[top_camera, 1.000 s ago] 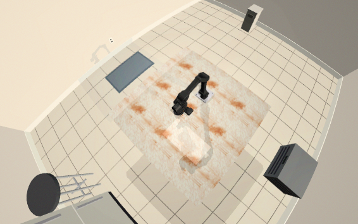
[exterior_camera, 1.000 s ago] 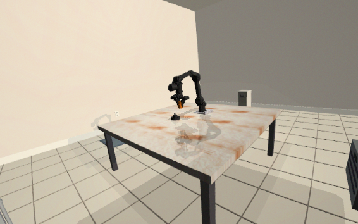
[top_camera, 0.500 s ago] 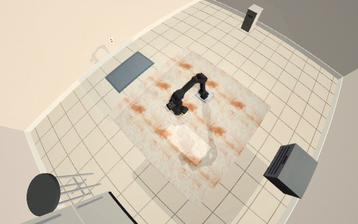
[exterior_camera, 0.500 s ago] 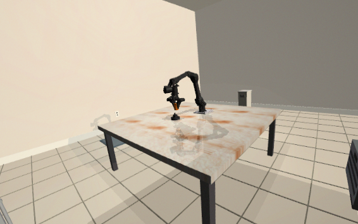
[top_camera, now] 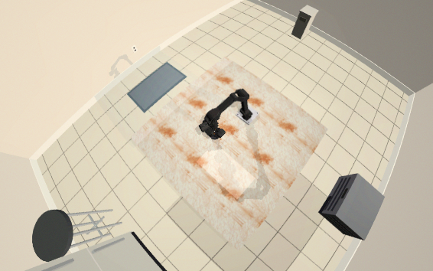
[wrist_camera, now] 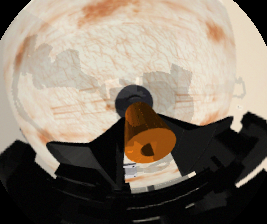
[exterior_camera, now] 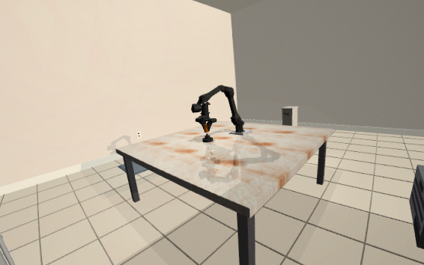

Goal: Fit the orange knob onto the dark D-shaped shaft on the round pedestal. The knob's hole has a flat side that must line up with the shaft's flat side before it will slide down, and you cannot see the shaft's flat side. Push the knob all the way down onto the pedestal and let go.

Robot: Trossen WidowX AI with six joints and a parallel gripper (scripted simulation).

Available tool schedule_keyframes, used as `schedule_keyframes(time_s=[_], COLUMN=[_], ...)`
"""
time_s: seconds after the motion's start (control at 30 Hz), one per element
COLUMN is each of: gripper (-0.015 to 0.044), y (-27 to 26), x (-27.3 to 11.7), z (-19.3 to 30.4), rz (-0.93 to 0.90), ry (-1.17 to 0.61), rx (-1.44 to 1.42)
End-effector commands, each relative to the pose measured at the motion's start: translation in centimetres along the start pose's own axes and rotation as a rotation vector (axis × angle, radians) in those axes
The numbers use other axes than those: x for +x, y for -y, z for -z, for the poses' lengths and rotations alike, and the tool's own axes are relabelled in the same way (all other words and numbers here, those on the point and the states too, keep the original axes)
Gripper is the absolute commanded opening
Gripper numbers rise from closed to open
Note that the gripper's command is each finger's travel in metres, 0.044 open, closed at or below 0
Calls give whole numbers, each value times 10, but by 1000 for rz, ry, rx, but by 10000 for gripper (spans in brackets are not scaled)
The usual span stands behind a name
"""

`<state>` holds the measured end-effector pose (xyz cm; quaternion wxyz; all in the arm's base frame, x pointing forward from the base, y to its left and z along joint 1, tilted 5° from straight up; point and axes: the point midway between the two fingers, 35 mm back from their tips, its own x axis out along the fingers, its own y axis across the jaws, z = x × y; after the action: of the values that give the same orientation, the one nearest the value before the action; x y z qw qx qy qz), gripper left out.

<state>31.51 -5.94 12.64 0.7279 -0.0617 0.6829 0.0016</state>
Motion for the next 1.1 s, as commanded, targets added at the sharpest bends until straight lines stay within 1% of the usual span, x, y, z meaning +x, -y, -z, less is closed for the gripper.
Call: schedule_keyframes(time_s=[0.0,1.07], gripper=[0,0], y=[-1,-1], x=[11,14], z=[1,1], rz=[-6,-6], ry=[-3,-3], rx=[-5,-1])
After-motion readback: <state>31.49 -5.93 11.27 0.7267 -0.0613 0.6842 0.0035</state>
